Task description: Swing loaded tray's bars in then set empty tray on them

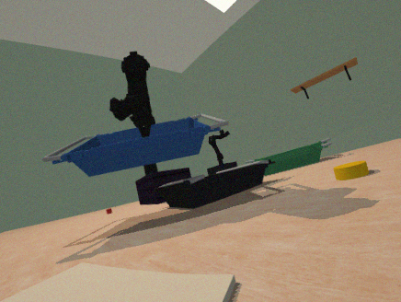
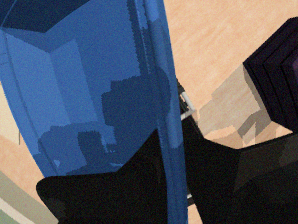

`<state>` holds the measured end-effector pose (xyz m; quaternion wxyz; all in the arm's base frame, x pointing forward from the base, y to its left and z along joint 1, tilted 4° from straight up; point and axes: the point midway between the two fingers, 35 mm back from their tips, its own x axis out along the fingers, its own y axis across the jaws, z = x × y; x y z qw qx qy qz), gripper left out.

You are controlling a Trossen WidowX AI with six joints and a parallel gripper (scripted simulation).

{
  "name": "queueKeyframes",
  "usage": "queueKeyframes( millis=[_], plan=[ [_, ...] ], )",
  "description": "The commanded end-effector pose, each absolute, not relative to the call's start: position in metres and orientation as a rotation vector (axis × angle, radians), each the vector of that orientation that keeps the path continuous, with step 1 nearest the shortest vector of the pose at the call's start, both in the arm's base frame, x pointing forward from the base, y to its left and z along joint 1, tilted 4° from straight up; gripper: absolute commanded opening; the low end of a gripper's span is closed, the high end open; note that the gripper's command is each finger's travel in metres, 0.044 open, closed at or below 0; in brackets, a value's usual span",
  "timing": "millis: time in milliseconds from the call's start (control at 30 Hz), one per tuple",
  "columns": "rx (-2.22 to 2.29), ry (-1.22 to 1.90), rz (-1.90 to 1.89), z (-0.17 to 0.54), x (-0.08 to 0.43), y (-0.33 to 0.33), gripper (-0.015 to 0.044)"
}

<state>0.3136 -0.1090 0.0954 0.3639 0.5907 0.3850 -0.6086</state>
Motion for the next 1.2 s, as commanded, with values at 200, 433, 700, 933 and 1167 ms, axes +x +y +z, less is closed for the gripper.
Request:
queueKeyframes(
  millis=[200, 433, 700, 933, 1167],
  plan=[
    [1.455, 1.054, -1.471, 0.098, 0.327, -0.067, 0.0],
    [1.402, 1.103, -1.415, 0.097, 0.331, -0.039, 0.0],
    [1.34, 1.156, -1.35, 0.097, 0.333, -0.006, 0.0],
    [1.285, 1.201, -1.294, 0.097, 0.332, 0.022, 0.0],
    [1.25, 1.228, -1.257, 0.097, 0.33, 0.04, 0.0]
  ],
)
